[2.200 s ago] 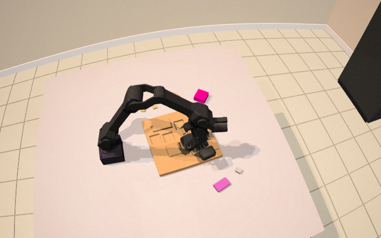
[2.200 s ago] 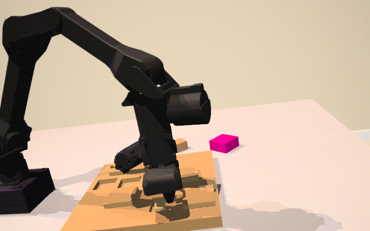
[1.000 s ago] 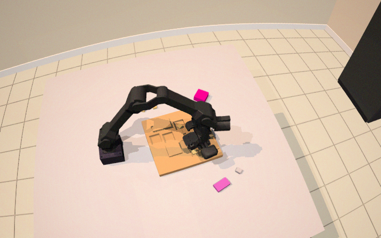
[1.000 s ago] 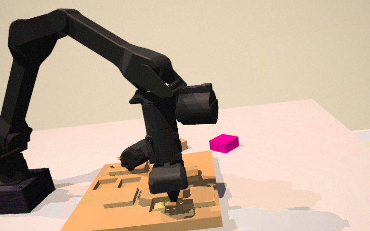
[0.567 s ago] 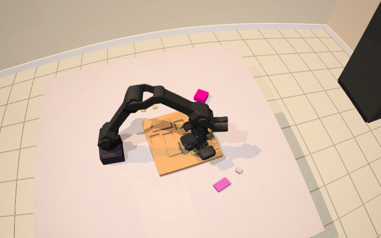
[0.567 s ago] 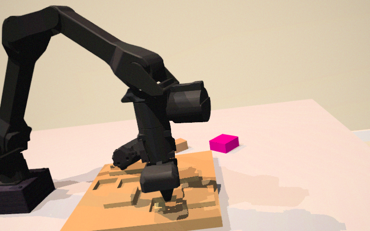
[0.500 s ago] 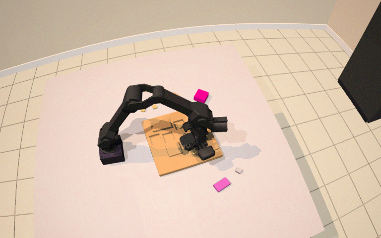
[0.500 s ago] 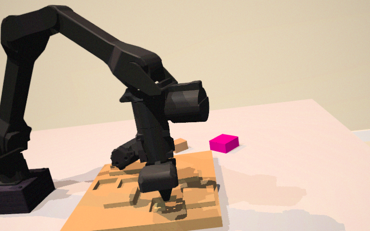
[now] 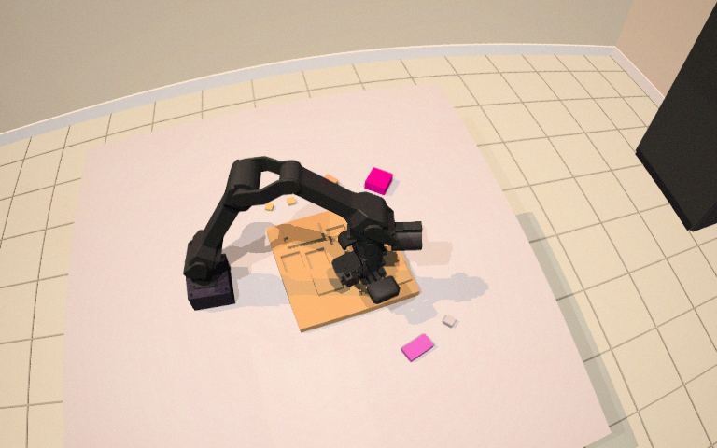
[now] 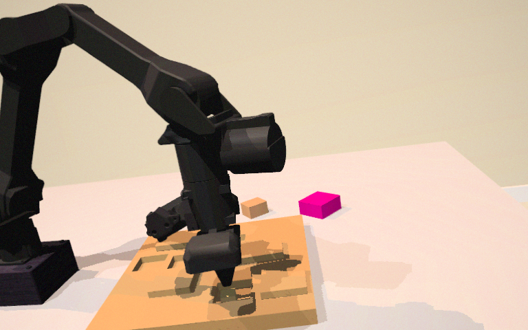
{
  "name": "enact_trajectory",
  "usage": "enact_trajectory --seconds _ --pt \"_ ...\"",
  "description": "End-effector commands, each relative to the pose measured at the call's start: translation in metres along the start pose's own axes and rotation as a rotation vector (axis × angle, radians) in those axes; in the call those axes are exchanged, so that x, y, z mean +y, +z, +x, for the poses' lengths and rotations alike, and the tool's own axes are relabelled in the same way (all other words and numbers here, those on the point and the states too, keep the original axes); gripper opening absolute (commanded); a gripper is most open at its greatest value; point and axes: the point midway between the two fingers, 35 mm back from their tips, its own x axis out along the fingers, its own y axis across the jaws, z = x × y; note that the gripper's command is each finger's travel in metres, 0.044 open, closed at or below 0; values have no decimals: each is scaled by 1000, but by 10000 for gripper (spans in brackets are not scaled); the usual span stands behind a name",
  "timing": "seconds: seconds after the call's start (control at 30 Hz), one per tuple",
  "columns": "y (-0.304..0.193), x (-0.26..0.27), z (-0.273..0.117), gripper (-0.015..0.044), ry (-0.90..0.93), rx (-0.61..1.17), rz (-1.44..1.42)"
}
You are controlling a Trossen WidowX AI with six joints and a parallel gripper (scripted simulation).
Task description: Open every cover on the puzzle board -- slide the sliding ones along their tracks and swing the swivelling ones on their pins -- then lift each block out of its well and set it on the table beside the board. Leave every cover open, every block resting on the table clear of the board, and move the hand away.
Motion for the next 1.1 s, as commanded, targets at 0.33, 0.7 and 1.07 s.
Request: enact_trajectory --seconds 0.33,0.7,1.07 --pt "2 -1 1 0 -6 -1 -5" --pt "2 -1 1 0 -6 -1 -5" --pt "2 -2 8 0 -4 -2 -3"
